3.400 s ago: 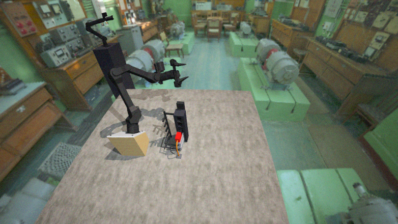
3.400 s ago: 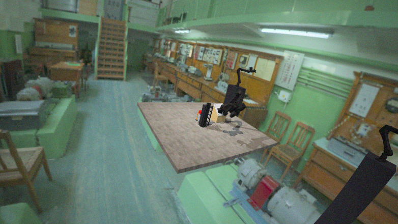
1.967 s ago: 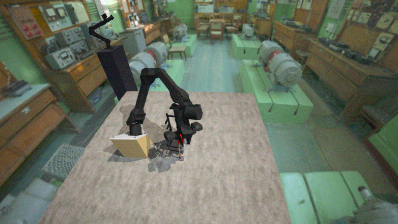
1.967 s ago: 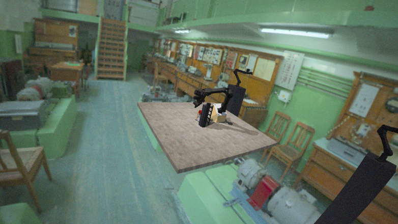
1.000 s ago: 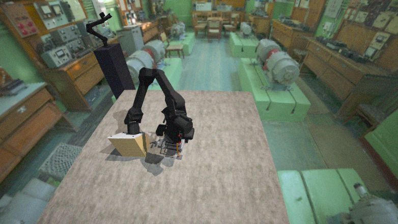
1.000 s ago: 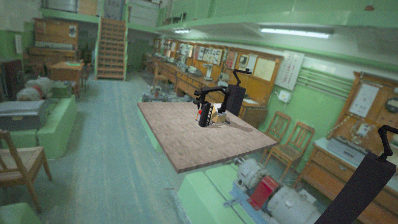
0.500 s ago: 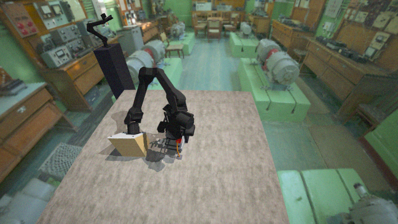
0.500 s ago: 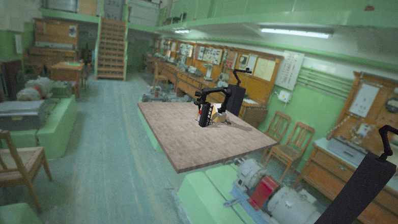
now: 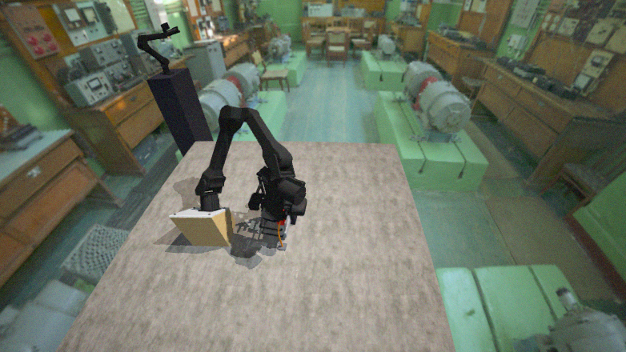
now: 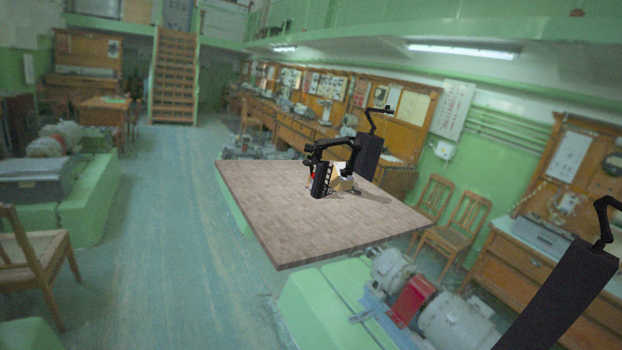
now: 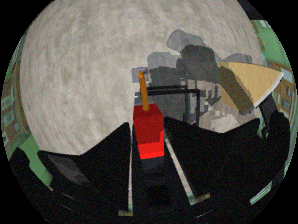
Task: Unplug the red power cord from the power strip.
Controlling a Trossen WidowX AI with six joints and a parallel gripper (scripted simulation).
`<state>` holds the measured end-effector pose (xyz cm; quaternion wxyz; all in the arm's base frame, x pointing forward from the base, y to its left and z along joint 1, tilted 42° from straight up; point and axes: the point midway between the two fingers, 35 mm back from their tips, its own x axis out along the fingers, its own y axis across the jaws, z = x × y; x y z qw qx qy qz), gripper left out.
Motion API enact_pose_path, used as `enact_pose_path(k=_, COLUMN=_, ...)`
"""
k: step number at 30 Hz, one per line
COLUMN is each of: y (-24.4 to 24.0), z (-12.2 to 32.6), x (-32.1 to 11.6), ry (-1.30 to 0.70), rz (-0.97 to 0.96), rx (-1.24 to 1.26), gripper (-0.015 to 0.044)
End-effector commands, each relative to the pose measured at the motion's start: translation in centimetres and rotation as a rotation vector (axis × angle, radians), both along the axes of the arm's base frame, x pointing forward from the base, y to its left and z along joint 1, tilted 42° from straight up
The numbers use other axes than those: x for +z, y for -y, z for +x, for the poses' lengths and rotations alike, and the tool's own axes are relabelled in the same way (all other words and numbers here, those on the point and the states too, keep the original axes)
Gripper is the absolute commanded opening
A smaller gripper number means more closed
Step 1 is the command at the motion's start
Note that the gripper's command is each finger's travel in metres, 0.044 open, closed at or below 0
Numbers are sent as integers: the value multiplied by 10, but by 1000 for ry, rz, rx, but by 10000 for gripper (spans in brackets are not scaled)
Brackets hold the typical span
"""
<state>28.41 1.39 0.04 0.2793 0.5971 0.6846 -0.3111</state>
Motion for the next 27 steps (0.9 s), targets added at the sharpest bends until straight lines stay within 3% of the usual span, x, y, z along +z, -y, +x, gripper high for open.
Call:
enact_pose_path(k=1, y=0, z=0, x=0, ry=0, rz=0, rx=0, gripper=107)
enact_pose_path(k=12, y=0, z=0, x=0, ry=0, rz=0, rx=0, gripper=0)
enact_pose_path(k=27, y=17, z=2, x=-13, ry=-1, rz=-2, rx=-2, gripper=0)
